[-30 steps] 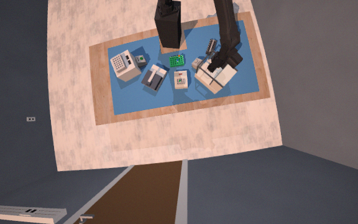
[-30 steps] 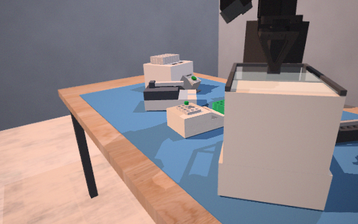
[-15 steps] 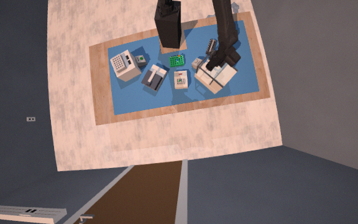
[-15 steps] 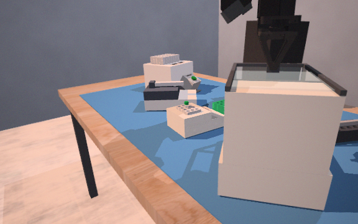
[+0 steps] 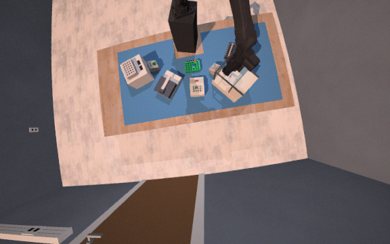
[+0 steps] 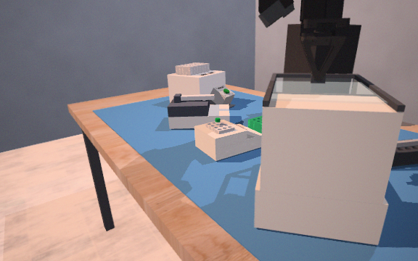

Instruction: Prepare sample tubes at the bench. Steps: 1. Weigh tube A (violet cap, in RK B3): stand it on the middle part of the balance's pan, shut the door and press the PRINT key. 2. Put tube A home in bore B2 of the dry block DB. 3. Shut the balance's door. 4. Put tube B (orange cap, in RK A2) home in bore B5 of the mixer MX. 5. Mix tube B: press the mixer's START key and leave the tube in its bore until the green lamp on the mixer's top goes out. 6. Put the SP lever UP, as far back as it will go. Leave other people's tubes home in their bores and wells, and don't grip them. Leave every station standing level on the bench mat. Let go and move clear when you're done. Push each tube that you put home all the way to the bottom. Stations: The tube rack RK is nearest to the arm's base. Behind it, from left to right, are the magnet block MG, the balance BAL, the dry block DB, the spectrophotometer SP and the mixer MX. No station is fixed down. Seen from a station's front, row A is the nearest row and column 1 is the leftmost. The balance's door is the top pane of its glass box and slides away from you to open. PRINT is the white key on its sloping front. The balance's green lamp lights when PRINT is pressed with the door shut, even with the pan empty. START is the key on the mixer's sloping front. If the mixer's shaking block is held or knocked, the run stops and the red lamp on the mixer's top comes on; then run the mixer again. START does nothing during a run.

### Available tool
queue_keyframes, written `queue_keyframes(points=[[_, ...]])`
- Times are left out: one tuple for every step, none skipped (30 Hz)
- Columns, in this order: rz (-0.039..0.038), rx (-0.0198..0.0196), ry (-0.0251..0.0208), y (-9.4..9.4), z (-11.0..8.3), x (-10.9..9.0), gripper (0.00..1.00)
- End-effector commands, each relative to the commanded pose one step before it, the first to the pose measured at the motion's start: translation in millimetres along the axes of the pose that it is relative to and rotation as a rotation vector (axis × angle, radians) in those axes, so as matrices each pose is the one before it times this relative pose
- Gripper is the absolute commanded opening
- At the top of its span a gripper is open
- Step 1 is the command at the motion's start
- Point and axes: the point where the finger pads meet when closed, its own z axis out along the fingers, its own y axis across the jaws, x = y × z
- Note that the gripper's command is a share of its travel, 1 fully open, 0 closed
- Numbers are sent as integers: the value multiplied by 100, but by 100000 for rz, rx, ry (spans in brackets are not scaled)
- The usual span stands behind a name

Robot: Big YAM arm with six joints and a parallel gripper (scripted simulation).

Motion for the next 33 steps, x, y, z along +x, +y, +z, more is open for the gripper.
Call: queue_keyframes(points=[[-830,-3528,233,232,-1075,-85,6],[0,5,-1,-102,1,-2,6],[-1,5,-1,-102,1,0,6],[0,0,0,0,0,0,6],[0,0,0,0,0,0,6],[-5,11,15,-93,4,78,6],[5,2,-7,-105,-1,-34,6],[-2,2,-7,-105,-1,-35,6],[4,4,-1,-102,0,-3,6],[24,4,-4,-103,0,-15,6],[-2,4,-2,-102,0,-8,6],[4,5,1,-101,1,8,6],[3,5,-1,-102,1,-2,6],[-5,5,0,-101,1,0,6],[2,5,0,-101,1,5,6],[1,5,-1,-102,0,-2,6],[-2,5,-1,-102,1,-1,6],[2,5,0,-101,1,1,6],[0,5,-1,-102,0,-2,6],[-1,5,-1,-102,1,-1,6],[0,0,0,0,0,0,6],[0,0,0,0,0,0,6],[-4,11,16,-93,4,80,6],[4,2,-8,-105,-1,-35,6],[-2,2,-8,-105,-1,-36,6],[5,4,-1,-102,0,-3,6],[26,3,-4,-103,0,-16,6],[-1,4,-2,-102,0,-9,6],[4,5,1,-101,1,9,6],[4,5,-1,-102,0,-1,6],[-6,5,-1,-102,0,-1,6],[2,5,1,-101,1,5,6],[2,5,-1,-102,0,-1,6]])
